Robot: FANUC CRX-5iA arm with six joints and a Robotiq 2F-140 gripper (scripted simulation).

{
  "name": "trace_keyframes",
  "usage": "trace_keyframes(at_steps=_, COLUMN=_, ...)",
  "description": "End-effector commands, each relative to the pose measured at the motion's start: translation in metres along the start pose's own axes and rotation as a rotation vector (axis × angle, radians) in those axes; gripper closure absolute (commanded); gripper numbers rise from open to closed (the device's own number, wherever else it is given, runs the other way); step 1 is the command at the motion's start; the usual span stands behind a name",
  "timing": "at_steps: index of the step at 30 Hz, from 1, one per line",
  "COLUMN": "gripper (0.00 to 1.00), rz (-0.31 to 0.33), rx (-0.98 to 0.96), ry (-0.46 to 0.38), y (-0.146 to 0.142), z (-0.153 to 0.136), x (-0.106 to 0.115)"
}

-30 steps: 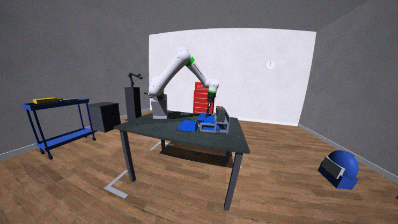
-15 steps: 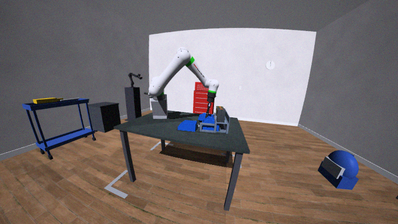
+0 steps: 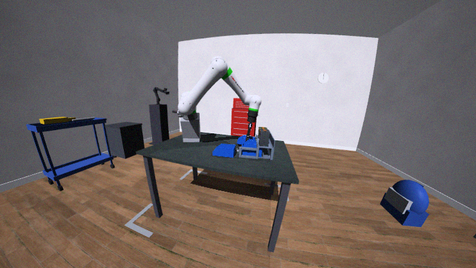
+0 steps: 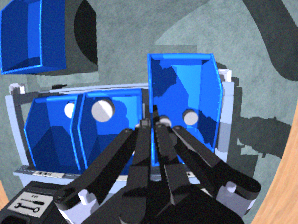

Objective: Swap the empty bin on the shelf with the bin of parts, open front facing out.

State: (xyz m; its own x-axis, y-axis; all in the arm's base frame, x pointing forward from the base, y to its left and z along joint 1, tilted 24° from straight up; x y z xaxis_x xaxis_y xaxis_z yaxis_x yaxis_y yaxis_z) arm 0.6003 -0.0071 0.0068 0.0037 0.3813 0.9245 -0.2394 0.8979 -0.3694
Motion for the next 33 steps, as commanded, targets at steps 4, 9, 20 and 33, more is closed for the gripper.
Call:
trace_keyframes(at_steps=4, gripper=0.9, rz=0.005, rx=0.001, ry=-0.02, y=0.001, z=0.002, x=-0.0002)
trace_keyframes(at_steps=9, gripper=0.9, rz=0.005, rx=0.001, ry=-0.022, y=0.0011, z=0.0022, x=-0.0004)
trace_keyframes(at_steps=20, gripper=0.85, rz=0.005, rx=0.001, ry=-0.022, y=0.0011, z=0.0022, x=-0.0004)
trace_keyframes(at_steps=33, gripper=0.85, rz=0.005, rx=0.001, ry=-0.022, y=0.0011, z=0.0022, x=-0.0004)
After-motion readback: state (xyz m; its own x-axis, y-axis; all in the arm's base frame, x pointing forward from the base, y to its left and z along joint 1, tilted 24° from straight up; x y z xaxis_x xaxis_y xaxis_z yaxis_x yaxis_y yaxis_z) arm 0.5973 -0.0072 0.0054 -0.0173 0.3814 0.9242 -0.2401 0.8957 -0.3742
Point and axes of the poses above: the point where the finger pads meet when closed, its own x axis back along the fingers, its own y axis across the jaws, z = x × y, the point moved 10 cm from there along x, back along the fingers, and after that the axes turned 15 degrees about x, right-handed, at the moved point
